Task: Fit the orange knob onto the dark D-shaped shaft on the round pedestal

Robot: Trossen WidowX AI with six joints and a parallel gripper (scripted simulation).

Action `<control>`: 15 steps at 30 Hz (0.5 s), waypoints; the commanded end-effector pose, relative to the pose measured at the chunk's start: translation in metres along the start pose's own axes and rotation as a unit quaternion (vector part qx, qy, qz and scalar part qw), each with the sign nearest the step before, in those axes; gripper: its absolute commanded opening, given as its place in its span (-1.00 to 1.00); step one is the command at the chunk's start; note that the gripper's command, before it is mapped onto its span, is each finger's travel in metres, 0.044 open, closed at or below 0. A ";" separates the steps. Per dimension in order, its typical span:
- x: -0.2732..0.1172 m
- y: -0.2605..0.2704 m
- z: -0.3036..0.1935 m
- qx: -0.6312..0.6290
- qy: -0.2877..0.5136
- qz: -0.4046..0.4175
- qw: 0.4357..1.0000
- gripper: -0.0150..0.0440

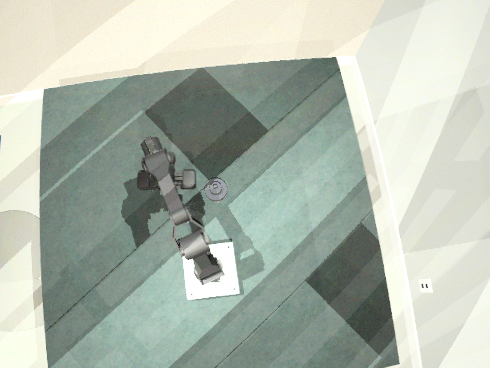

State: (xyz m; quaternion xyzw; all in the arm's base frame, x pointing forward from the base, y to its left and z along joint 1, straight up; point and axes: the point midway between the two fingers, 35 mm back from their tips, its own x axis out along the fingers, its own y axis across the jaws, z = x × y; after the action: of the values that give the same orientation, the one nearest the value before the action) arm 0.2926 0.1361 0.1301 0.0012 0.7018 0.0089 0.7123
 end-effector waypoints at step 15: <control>0.017 -0.056 0.017 -0.002 -0.002 -0.003 1.000 -0.49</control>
State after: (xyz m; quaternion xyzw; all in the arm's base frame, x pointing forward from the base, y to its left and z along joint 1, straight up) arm 0.3074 0.0913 0.1159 0.0003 0.7015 0.0079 0.7126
